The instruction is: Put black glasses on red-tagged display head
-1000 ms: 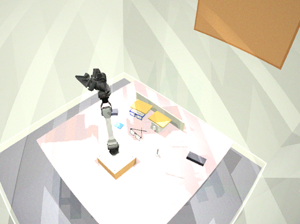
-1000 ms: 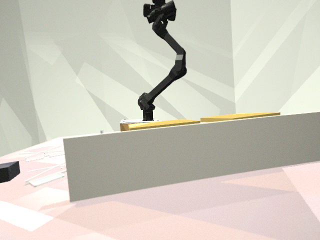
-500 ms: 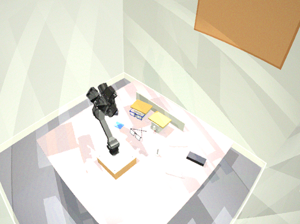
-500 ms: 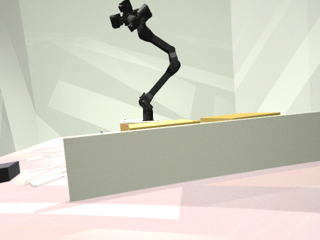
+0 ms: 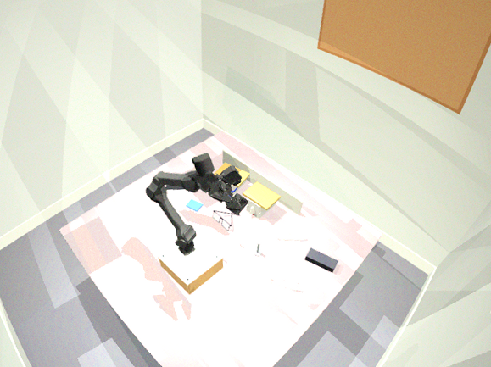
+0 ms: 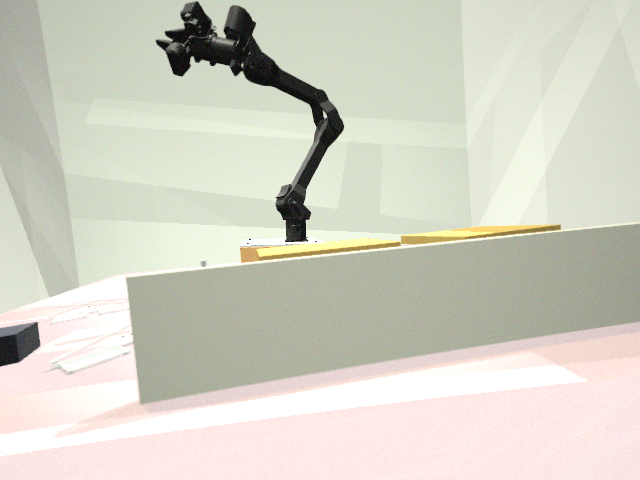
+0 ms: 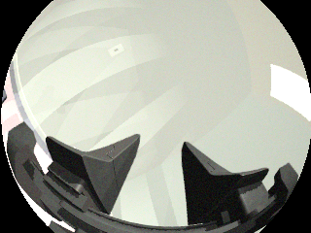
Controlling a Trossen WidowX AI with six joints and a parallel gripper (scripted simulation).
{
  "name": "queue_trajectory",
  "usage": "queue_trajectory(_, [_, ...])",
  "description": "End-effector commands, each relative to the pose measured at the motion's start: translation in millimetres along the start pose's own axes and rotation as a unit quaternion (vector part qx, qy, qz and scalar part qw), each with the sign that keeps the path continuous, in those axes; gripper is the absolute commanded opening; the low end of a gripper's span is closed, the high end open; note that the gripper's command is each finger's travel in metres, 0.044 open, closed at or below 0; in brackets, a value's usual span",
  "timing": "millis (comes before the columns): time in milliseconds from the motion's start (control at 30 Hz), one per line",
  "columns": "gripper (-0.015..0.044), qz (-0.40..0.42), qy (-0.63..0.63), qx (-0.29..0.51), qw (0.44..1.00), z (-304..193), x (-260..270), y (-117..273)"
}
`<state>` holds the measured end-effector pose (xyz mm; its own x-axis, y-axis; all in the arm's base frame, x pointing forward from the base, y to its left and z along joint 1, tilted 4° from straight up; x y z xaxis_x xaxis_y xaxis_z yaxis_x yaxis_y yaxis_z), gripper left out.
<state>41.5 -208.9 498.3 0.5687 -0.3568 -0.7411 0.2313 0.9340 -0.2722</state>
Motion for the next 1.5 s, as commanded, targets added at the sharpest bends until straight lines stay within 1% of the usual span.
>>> queue_trajectory(0, [0.0200,0.071,0.001,-0.030,0.997,13.5,30.8,4.9])
queue_trajectory(200, [0.0200,0.199,0.048,-0.085,0.975,35.4,92.6,16.3])
queue_trajectory(333, [0.0200,0.282,0.078,-0.131,0.947,51.2,132.8,36.3])
queue_trajectory(533, [0.0200,0.397,0.127,-0.202,0.886,71.0,187.5,80.7])
queue_trajectory(700, [0.0200,0.488,0.185,-0.257,0.813,79.5,231.5,128.8])
queue_trajectory(867, [0.0200,0.565,0.246,-0.310,0.724,79.9,266.5,184.9])
queue_trajectory(1100, [0.0200,0.648,0.336,-0.375,0.572,60.8,298.3,273.6])
queue_trajectory(1300, [0.0200,0.690,0.417,-0.415,0.422,27.1,308.6,348.9])
queue_trajectory(1467, [0.0200,0.702,0.486,-0.435,0.287,-12.9,305.7,405.3])
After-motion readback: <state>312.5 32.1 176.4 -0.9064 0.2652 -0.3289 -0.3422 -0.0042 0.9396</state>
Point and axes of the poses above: the point midway between the two fingers, 35 mm back from their tips, its own y axis back along the fingers, its own x axis across the jaws, z = x × y, the point moved 9 cm from there along y, back along the fingers, and after that the axes turned 2 degrees about -y, right-handed, at the moved point
